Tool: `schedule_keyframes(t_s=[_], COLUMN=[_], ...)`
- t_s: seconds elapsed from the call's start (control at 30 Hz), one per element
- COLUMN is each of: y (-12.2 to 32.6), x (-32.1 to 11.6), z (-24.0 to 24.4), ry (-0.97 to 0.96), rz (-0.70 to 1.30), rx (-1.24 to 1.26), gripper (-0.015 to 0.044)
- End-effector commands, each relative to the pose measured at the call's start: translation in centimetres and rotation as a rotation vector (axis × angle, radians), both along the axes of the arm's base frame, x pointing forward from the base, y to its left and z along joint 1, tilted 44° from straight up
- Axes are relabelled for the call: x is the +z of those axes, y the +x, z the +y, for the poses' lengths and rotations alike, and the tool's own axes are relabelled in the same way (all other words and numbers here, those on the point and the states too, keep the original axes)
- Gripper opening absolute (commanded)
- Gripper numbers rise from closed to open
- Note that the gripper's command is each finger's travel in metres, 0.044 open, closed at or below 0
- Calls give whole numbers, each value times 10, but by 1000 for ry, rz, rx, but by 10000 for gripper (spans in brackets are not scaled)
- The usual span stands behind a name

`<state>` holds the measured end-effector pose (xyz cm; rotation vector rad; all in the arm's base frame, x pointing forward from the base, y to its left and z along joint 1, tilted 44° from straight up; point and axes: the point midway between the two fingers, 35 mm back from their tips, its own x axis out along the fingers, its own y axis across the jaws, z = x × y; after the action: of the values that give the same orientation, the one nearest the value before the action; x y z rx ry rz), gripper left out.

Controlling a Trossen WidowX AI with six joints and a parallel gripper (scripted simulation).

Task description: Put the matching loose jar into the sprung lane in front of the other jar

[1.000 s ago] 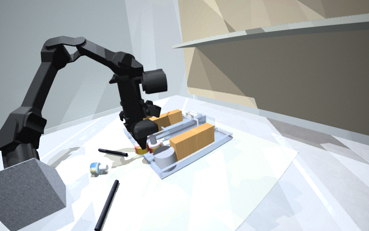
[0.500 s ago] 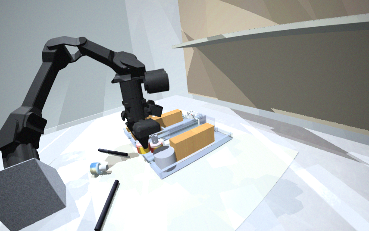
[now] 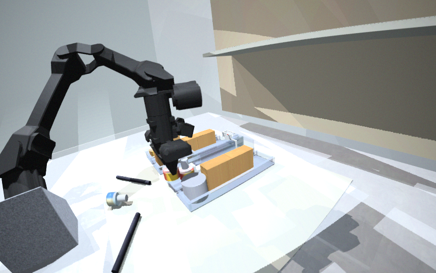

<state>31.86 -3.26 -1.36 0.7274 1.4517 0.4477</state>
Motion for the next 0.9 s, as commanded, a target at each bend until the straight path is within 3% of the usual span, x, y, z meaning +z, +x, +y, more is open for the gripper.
schedule_keyframes(t_s=[0.0, 0.87], y=[8, 17], x=[3, 6], z=[-2, -4], ry=[1, 1], rz=[-22, -23], rx=[-6, -6], gripper=[0, 0])
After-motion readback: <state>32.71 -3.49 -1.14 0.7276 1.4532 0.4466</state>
